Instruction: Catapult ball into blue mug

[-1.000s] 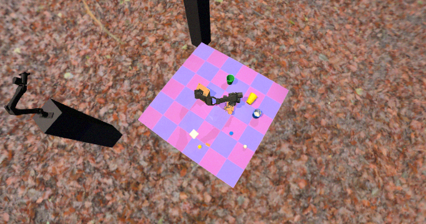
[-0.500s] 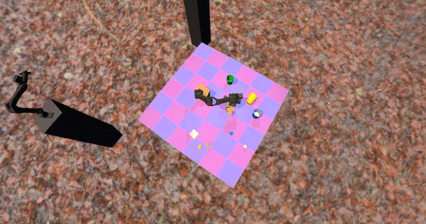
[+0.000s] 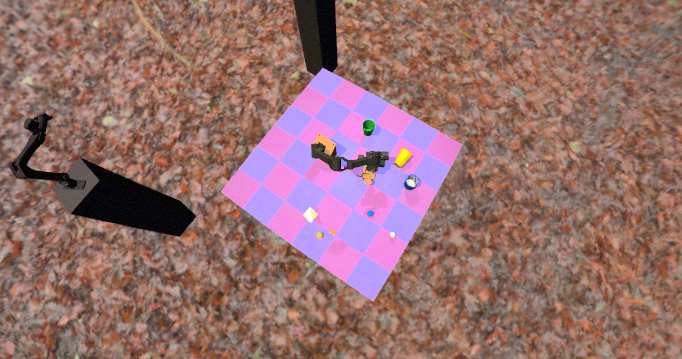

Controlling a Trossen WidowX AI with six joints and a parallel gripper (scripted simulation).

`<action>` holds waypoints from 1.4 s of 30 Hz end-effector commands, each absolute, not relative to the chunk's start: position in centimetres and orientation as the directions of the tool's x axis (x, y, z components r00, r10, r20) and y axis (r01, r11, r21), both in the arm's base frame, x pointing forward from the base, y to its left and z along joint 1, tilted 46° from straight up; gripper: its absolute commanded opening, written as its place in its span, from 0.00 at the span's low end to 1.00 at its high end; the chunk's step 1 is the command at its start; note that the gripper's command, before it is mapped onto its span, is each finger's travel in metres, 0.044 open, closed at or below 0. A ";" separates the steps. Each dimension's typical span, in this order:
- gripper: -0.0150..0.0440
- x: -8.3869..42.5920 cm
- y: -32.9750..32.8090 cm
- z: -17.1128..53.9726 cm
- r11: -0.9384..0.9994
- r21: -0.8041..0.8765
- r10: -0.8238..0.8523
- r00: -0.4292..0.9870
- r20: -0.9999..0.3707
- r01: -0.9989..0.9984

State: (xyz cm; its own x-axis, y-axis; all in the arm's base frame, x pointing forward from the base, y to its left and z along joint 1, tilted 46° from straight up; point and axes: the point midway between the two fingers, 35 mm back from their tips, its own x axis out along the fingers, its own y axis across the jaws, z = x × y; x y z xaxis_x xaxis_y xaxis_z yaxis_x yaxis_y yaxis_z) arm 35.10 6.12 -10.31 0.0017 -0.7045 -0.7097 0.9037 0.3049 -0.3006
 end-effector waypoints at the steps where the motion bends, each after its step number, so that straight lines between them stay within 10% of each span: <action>1: 0.25 35.2 5.9 -10.6 0.318 -0.299 -0.709 0.016 -0.705 0.900; 9: 0.25 35.0 5.8 -10.7 0.305 -0.306 -0.706 -0.001 -0.708 0.902; 26: 1.00 35.2 7.5 -9.2 0.307 -0.306 -0.704 -0.001 -0.710 0.901; 42: 1.00 34.9 11.8 -5.1 0.368 -0.366 -0.708 0.001 -0.707 0.855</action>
State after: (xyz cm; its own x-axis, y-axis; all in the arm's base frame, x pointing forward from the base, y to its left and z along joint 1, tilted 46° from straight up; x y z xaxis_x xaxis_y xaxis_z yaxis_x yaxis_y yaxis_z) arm 34.99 11.72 -5.09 -0.0030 -0.7061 -0.7081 0.8871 0.3250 -0.3279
